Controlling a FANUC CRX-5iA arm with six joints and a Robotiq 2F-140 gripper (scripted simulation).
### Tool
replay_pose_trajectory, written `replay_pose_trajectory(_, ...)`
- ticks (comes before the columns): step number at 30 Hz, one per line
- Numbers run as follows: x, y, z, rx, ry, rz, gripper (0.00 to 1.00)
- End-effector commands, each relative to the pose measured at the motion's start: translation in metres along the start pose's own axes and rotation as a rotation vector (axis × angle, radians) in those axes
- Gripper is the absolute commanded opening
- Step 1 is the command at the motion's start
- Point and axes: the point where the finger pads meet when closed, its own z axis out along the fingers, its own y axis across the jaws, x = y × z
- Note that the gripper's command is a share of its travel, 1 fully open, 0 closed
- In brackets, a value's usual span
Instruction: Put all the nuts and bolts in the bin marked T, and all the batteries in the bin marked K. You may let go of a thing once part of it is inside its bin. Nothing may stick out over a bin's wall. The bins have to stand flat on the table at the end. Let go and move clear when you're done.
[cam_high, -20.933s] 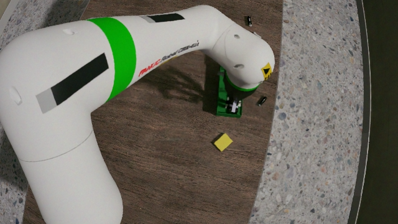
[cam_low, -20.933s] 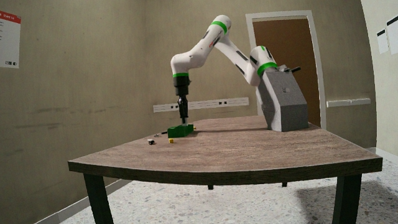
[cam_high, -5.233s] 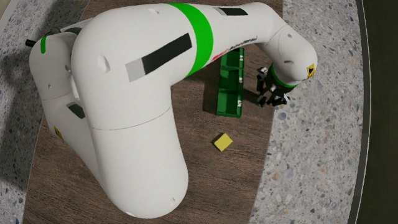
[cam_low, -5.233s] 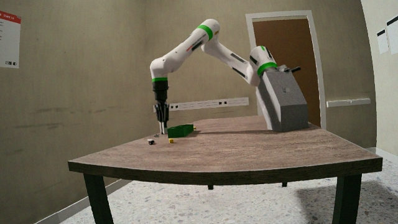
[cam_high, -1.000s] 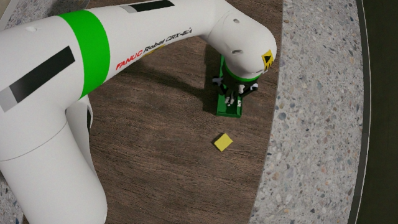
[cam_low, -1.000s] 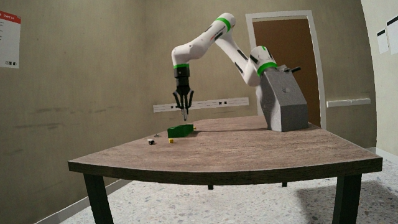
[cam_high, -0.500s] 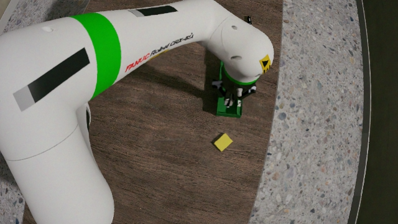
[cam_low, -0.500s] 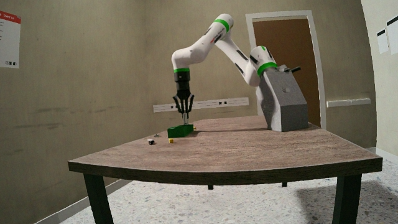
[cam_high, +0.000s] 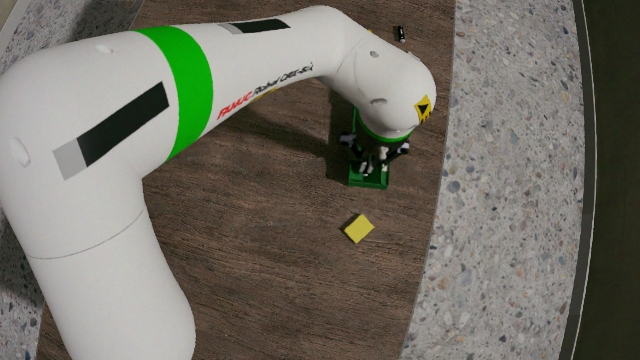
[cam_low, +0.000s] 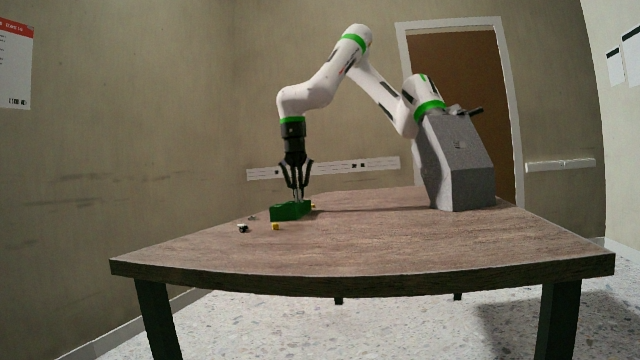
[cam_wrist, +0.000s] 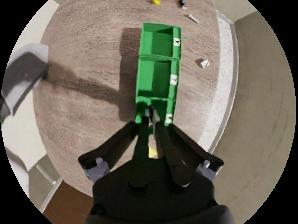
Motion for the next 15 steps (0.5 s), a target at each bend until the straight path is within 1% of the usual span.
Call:
replay_pose_trajectory(1, 0.0, 0.0003, 0.0009, 0.0, 0.0, 0.0, 0.12)
replay_pose_trajectory(11, 0.0, 0.0004, 0.0009, 0.0, 0.0, 0.0, 0.12)
replay_pose_trajectory(12, 0.0, 0.0004, 0.0009, 0.0, 0.0, 0.0, 0.23)
replay_pose_trajectory(15, 0.0, 0.0004, 0.0009, 0.0, 0.0, 0.0, 0.23)
